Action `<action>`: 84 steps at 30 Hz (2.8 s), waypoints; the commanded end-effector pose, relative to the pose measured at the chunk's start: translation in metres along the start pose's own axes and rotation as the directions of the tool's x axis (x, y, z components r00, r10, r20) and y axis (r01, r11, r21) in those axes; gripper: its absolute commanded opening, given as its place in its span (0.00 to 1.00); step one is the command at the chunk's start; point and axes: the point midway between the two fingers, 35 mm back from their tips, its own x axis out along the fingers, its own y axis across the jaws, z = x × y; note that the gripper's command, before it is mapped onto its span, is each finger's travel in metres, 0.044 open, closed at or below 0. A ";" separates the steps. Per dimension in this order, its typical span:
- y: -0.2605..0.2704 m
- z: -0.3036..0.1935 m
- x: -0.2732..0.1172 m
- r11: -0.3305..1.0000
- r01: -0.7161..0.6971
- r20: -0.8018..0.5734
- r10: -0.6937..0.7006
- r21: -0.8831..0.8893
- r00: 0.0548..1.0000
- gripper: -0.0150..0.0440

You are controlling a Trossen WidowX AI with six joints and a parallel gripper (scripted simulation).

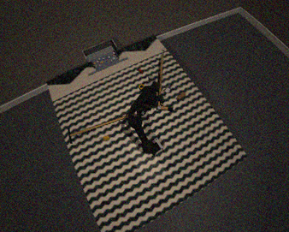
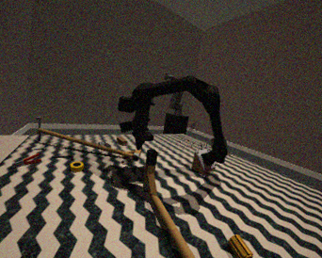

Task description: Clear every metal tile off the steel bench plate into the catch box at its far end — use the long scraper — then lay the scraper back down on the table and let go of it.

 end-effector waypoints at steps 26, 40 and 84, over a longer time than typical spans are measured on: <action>-0.049 0.008 -0.004 1.000 0.005 0.004 -0.005 -0.002 1.000 0.25; -0.072 0.009 -0.005 1.000 0.007 0.004 -0.007 -0.002 1.000 0.25; -0.134 0.002 -0.003 1.000 0.005 0.006 -0.005 0.000 1.000 0.25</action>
